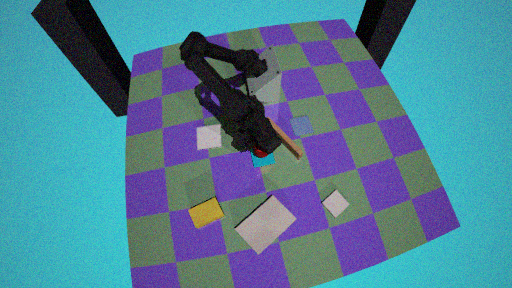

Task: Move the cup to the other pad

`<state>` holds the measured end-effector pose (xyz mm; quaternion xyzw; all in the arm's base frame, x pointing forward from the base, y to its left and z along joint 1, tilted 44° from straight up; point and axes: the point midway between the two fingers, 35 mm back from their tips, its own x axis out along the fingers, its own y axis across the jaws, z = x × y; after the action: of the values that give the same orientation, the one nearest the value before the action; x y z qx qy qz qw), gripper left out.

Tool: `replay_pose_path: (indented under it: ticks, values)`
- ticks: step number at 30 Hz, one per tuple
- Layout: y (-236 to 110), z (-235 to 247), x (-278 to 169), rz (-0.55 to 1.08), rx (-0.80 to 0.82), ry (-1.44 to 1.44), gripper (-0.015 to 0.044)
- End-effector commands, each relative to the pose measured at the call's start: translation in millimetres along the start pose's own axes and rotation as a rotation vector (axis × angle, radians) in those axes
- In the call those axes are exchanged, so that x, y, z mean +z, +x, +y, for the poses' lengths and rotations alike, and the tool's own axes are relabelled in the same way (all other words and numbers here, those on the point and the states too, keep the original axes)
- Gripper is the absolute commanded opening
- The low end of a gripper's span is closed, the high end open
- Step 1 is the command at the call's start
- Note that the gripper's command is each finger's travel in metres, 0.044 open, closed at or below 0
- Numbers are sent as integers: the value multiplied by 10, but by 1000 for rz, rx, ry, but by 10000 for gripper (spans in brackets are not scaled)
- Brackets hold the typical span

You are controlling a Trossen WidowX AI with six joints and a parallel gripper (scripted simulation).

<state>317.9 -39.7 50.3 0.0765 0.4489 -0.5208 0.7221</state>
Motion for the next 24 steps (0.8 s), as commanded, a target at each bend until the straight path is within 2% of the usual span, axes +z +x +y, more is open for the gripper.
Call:
replay_pose_path:
  ticks: [1,24]
  values:
    - [50,1,1,-5,-1,-5,0]
    - [334,-15,8,-2,-2,0,0]
